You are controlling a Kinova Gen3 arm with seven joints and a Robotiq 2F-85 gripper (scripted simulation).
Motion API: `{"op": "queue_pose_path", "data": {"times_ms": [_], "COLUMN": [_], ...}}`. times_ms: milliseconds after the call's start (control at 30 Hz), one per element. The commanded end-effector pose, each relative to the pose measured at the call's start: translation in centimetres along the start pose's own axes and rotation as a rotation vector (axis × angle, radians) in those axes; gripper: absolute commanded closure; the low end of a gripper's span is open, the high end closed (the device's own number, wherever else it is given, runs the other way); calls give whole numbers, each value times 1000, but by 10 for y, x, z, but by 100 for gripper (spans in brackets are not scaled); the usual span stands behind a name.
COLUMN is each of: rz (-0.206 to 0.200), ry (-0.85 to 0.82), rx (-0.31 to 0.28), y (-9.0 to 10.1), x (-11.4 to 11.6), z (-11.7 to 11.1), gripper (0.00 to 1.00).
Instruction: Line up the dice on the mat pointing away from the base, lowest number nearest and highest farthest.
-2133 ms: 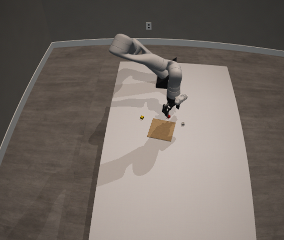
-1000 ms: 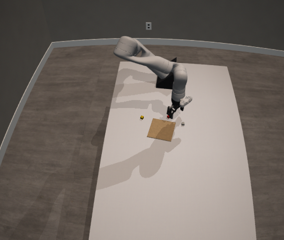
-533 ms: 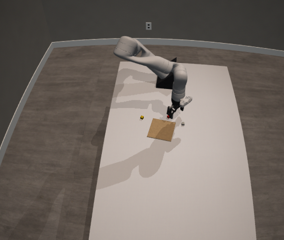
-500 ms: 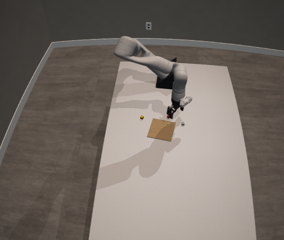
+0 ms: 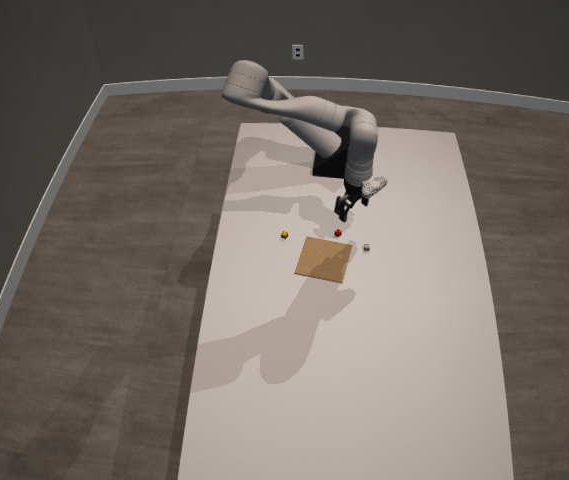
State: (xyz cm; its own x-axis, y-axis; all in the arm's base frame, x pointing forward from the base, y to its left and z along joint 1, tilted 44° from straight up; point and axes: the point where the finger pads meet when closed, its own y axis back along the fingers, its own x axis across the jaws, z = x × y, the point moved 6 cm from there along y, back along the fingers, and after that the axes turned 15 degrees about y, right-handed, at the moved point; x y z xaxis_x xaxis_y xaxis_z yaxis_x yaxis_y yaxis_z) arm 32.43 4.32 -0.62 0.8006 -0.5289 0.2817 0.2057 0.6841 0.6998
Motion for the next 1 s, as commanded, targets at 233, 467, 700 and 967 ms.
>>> {"op": "queue_pose_path", "data": {"times_ms": [233, 467, 700, 967], "rz": [15, 15, 15, 16], "ry": [-11, -11, -3, 27], "rx": [32, 32, 32, 30], "y": [52, 54, 52, 42], "x": [5, 5, 8, 19], "z": [-4, -4, 5, 39], "gripper": [0, 0, 0, 0]}}
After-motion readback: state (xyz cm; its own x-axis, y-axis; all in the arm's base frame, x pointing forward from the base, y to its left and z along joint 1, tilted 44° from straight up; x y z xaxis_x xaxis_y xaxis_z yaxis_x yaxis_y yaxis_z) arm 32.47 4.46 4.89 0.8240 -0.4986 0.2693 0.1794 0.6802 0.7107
